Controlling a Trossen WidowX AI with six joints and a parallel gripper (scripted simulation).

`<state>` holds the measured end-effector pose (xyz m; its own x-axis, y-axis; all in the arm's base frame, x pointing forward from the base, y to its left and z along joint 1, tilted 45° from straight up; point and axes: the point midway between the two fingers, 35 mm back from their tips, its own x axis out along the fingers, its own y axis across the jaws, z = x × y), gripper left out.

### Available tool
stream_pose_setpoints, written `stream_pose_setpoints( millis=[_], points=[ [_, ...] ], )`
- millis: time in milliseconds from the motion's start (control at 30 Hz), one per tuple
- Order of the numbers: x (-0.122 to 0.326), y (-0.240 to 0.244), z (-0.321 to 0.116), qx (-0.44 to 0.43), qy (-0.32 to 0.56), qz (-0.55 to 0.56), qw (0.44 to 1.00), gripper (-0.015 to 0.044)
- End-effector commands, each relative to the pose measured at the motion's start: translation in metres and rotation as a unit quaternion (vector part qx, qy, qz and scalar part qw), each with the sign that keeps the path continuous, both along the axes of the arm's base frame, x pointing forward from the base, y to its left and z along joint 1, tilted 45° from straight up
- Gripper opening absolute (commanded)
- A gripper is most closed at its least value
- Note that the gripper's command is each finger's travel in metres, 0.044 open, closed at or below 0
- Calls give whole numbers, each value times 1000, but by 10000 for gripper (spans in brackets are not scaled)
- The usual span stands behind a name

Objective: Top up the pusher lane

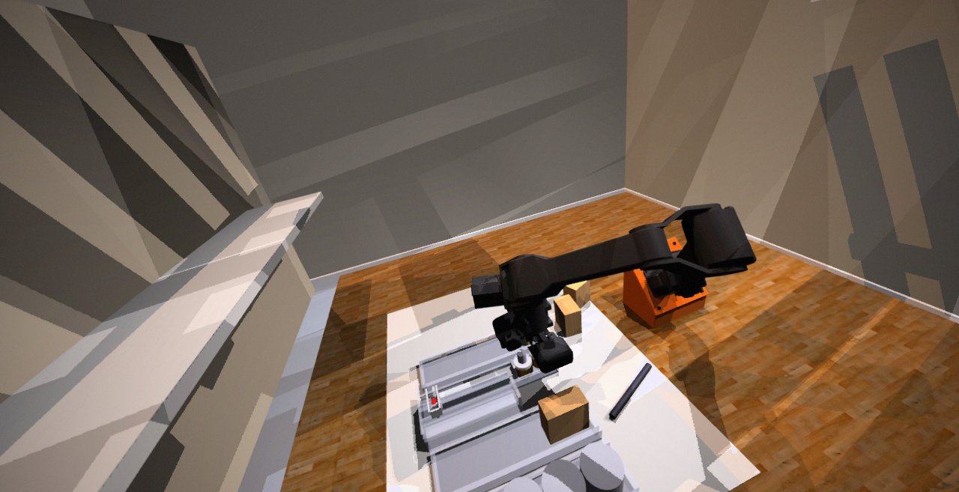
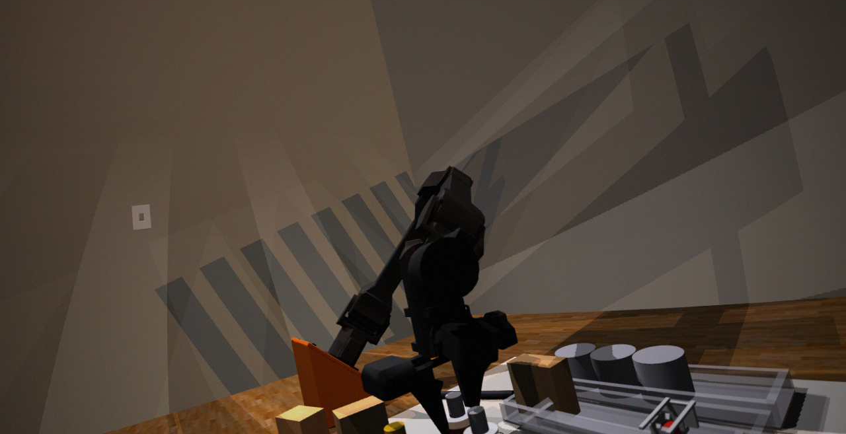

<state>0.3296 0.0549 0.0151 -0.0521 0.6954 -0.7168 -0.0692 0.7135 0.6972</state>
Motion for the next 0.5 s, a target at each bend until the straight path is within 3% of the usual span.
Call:
stream_pose_setpoints(
  millis=[0,467],
  points=[
    [3,2,0,5,-6,-3,1000,0],
    [2,5,-3,5,-6,-3,1000,0]
  ],
)
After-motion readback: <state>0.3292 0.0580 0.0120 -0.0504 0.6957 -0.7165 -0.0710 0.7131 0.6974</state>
